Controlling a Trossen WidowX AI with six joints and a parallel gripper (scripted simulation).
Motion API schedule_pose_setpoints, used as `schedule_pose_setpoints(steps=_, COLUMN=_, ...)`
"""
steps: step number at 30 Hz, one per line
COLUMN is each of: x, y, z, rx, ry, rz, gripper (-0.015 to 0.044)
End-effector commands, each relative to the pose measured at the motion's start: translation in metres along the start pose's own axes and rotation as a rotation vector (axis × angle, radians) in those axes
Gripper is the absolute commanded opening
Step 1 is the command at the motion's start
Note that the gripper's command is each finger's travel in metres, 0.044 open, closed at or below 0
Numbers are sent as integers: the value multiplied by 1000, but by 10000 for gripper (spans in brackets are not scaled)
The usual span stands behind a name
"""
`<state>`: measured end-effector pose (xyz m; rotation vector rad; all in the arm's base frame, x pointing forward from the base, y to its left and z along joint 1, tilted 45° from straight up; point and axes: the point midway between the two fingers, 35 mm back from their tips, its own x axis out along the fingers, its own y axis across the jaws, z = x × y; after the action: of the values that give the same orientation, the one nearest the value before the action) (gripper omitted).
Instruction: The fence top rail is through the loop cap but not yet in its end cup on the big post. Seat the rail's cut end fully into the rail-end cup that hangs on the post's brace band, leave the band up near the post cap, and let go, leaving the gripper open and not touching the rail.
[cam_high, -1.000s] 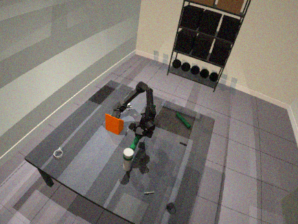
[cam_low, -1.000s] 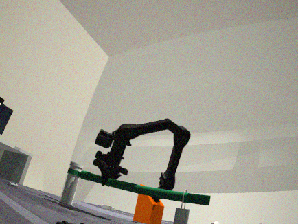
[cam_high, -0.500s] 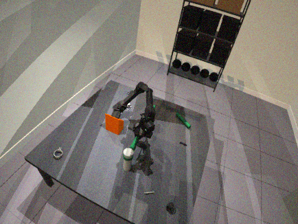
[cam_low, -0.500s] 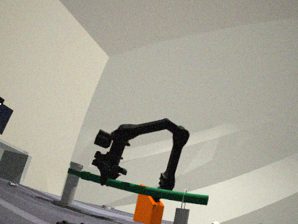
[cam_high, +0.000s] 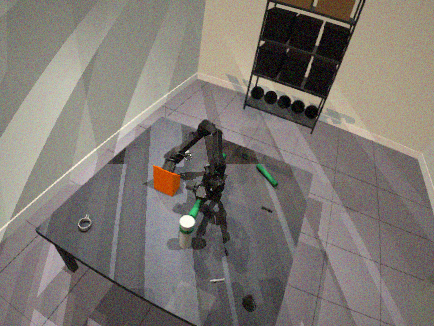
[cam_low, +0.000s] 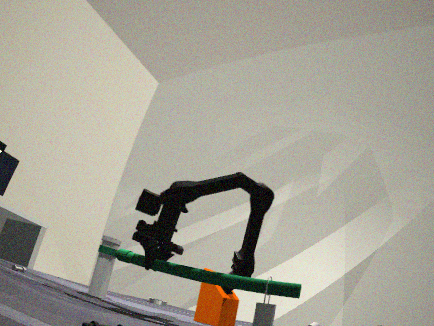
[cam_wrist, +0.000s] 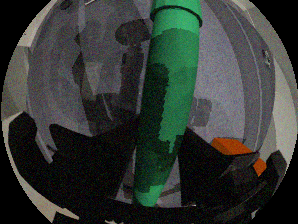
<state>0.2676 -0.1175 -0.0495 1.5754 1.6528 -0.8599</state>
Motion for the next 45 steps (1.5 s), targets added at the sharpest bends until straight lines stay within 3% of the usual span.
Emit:
schedule_pose_setpoints(steps=1, x=-4, y=0, z=8, rx=-2, ry=-19, rz=5, gripper=0)
schedule_pose_setpoints(steps=14, x=0, y=0, z=2, rx=0, ry=0, rz=0, gripper=0)
schedule_pose_setpoints(steps=24, x=0, y=0, z=1, rx=0, ry=0, rz=0, gripper=263)
schedule_pose_setpoints(steps=31, x=-21, y=-1, z=-13, rx=0, ry=1, rz=0, gripper=440)
schedule_pose_setpoints(steps=41, x=-43, y=-4, z=-28, rx=-1, ry=0, rz=0, gripper=440)
schedule_pose_setpoints(steps=45, x=-70, y=-5, z=-29, rx=-1, ry=0, rz=0, gripper=440)
